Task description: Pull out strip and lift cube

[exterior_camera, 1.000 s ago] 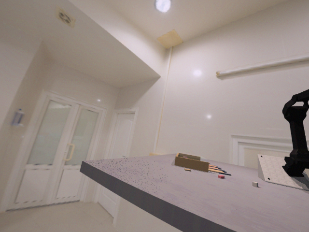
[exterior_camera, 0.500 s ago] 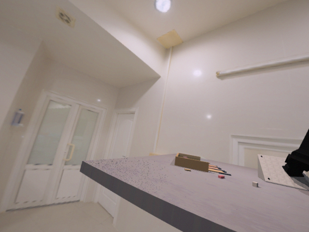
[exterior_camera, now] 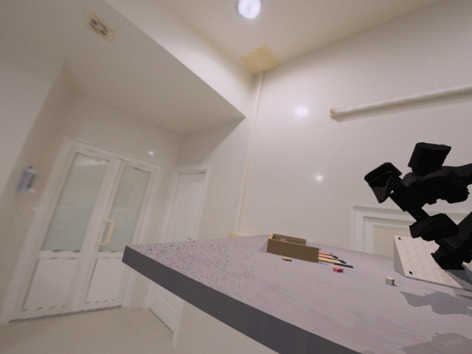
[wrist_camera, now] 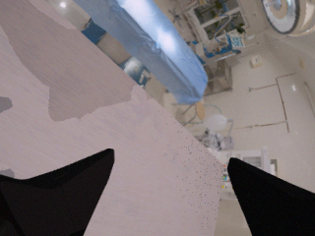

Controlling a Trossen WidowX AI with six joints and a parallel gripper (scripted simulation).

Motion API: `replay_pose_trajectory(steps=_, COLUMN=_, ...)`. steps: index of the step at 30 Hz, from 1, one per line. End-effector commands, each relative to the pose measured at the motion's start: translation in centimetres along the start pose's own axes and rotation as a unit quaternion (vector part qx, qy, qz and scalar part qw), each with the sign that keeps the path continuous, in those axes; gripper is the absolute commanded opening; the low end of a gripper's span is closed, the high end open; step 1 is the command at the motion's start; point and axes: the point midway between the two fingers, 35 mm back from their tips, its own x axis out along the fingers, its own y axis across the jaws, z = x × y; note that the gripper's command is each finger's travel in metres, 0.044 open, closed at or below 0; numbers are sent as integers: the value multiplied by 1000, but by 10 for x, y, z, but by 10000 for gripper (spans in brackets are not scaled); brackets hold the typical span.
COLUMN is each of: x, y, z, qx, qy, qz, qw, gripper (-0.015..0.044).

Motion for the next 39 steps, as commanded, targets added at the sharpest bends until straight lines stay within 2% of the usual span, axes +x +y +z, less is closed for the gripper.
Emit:
replay_pose_trajectory(steps=1, x=-14, y=-11, z=-60, qx=70, qy=71, qz=-17, qw=995, gripper=400)
replay_pose_trajectory(steps=8, x=-65, y=-26, z=-160, qx=218, qy=175, qz=-70, qw=958, gripper=400)
replay_pose_trajectory(steps=13, x=-123, y=-26, z=-226, qx=354, qy=227, qz=-128, qw=898, gripper=400)
replay_pose_trajectory(steps=18, x=-191, y=-15, z=-277, qx=488, qy=250, qz=-201, qw=812, gripper=400)
replay_pose_trajectory(steps=25, x=-294, y=22, z=-320, qx=668, qy=215, qz=-323, qw=635, gripper=400)
replay_pose_trajectory(steps=27, x=-302, y=26, z=-322, qx=682, qy=207, qz=-335, qw=616, gripper=400)
replay_pose_trajectory(steps=39, x=-302, y=26, z=-322, qx=682, qy=207, qz=-335, qw=616, gripper=400)
